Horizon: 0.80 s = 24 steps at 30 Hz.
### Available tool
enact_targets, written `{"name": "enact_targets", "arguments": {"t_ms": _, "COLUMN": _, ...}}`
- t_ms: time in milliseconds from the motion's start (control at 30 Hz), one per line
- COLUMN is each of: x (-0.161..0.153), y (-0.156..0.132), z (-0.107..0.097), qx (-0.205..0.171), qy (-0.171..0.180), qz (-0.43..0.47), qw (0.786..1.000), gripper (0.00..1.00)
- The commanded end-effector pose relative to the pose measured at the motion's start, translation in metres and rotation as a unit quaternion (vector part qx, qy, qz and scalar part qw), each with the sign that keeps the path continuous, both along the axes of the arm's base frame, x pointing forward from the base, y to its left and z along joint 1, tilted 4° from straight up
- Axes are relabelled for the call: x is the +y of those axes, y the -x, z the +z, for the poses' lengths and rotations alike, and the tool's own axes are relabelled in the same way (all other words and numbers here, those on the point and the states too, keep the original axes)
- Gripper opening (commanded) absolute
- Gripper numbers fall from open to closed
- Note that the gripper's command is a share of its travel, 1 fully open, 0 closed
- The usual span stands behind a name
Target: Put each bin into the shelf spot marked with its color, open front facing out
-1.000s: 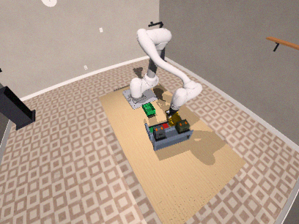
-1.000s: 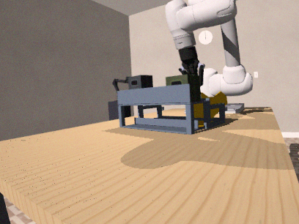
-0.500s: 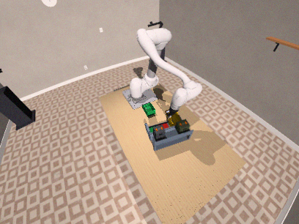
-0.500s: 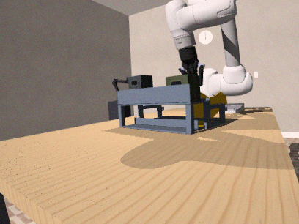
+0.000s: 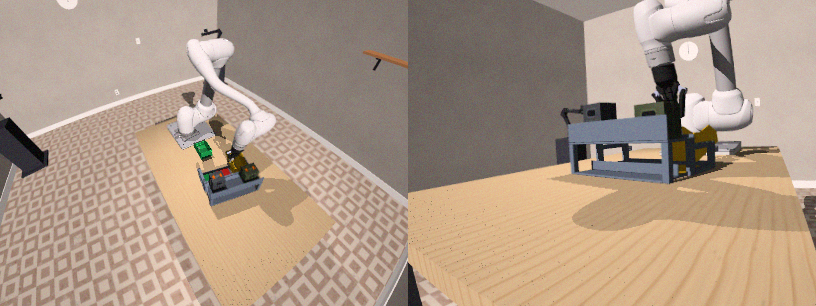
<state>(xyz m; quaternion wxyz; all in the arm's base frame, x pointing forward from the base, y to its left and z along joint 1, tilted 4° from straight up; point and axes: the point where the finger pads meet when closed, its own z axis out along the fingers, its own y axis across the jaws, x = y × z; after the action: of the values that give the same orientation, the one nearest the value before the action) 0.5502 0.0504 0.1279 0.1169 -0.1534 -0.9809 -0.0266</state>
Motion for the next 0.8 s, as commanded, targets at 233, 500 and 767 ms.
{"name": "enact_targets", "arguments": {"t_ms": 233, "x": -0.0029, "y": 0.0003, "z": 0.0003, "qx": 0.003, "qy": 0.001, "qz": 0.003, "qw": 1.0, "gripper": 0.1}}
{"name": "enact_targets", "arguments": {"t_ms": 500, "x": -0.003, "y": 0.0002, "z": -0.001, "qx": 0.003, "qy": 0.001, "qz": 0.003, "qw": 1.0, "gripper": 0.1}}
{"name": "enact_targets", "arguments": {"t_ms": 767, "x": -0.003, "y": 0.0, "z": -0.0028, "qx": 0.003, "qy": 0.001, "qz": 0.003, "qw": 1.0, "gripper": 0.1}}
